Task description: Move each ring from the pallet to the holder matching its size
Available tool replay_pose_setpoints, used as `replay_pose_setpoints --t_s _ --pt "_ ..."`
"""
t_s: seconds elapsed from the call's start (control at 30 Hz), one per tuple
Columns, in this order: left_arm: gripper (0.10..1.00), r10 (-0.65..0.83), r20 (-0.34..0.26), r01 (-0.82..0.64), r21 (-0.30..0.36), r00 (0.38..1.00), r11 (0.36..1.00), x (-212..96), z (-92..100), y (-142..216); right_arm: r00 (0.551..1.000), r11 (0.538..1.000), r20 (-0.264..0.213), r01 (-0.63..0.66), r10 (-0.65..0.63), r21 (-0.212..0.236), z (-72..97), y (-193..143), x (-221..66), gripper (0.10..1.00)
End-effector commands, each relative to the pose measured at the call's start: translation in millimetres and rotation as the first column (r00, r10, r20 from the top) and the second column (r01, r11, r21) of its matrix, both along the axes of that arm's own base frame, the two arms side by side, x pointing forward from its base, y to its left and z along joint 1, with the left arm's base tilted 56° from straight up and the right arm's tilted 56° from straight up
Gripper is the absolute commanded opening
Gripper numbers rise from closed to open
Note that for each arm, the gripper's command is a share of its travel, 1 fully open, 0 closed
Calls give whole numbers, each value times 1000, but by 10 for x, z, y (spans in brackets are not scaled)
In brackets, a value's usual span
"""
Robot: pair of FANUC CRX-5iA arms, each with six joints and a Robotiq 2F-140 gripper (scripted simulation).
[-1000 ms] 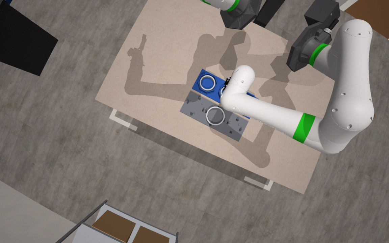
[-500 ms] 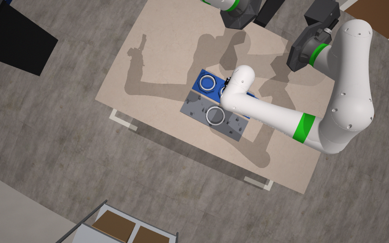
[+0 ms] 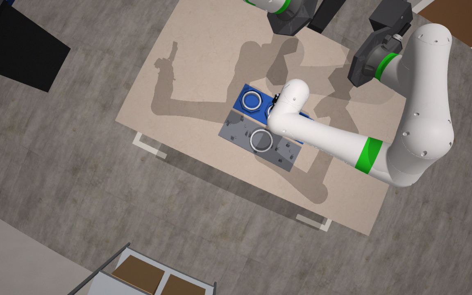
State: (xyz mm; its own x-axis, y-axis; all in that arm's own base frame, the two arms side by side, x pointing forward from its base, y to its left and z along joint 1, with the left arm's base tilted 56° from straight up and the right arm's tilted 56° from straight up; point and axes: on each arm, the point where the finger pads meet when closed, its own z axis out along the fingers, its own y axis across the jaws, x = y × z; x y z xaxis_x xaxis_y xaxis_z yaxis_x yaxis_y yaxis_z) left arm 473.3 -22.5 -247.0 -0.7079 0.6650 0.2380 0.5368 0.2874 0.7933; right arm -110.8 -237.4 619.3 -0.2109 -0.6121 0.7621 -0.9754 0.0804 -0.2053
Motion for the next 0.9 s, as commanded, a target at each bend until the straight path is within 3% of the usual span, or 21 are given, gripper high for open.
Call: replay_pose_setpoints --t_s 0.0,0.37,0.87 --pt "408 -1 0 1 -1 1000 1000 0 2 -11 1000 1000 0 1 -1 -1 6 4 -4 1000" --pt "408 -1 0 1 -1 1000 1000 -171 211 -267 1000 1000 0 1 -1 -1 6 4 -4 1000" --pt "408 -1 0 1 -1 1000 1000 -133 275 -259 1000 1000 0 1 -1 -1 6 4 -4 1000"
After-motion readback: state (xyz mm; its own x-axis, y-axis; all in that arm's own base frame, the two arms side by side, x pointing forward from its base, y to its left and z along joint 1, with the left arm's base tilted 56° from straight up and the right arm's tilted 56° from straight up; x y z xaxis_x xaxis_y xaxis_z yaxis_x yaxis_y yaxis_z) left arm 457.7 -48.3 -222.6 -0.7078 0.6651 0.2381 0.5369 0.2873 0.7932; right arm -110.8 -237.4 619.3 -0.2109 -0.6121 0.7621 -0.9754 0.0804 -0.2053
